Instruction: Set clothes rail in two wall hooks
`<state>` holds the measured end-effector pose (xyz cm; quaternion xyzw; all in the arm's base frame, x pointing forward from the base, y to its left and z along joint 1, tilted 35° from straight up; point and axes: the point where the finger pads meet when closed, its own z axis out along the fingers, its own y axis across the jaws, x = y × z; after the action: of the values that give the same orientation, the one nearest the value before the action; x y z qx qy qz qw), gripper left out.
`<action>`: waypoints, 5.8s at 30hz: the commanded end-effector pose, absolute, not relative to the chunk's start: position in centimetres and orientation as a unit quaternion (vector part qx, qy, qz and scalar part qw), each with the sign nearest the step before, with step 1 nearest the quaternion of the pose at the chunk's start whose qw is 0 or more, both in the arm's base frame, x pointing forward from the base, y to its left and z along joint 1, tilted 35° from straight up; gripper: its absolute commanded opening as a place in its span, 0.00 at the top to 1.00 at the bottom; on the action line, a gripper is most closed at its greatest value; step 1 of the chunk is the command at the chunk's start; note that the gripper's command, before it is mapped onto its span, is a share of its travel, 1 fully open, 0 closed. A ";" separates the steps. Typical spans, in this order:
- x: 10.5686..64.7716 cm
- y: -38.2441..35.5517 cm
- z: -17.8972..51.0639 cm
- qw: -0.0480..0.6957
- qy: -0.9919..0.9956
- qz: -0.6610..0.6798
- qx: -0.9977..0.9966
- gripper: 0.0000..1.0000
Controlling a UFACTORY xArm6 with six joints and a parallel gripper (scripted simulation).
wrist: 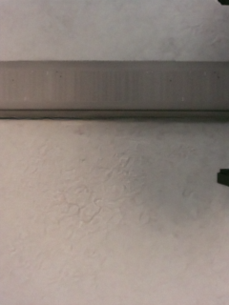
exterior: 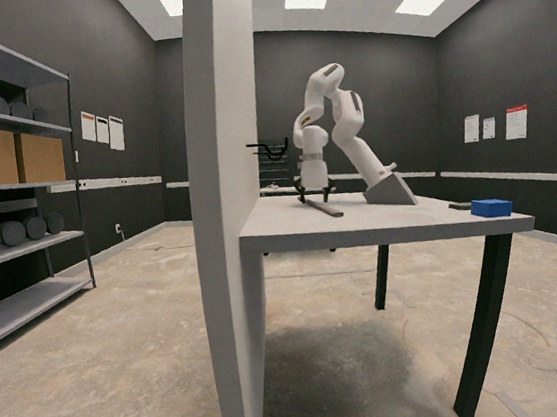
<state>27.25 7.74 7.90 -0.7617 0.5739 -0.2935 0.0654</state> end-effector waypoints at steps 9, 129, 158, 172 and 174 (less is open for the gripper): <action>27.5 7.7 7.6 0.067 0.574 -0.294 -0.761 0.00; 25.9 8.5 10.2 0.067 0.574 -0.294 -0.761 1.00; 25.0 8.9 11.6 0.067 0.574 -0.294 -0.761 1.00; 24.6 9.1 12.3 0.067 0.574 -0.294 -0.761 1.00; 24.5 9.1 12.4 0.067 0.574 -0.294 -0.761 1.00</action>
<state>24.56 8.98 12.12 -0.7616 0.5739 -0.2938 0.0654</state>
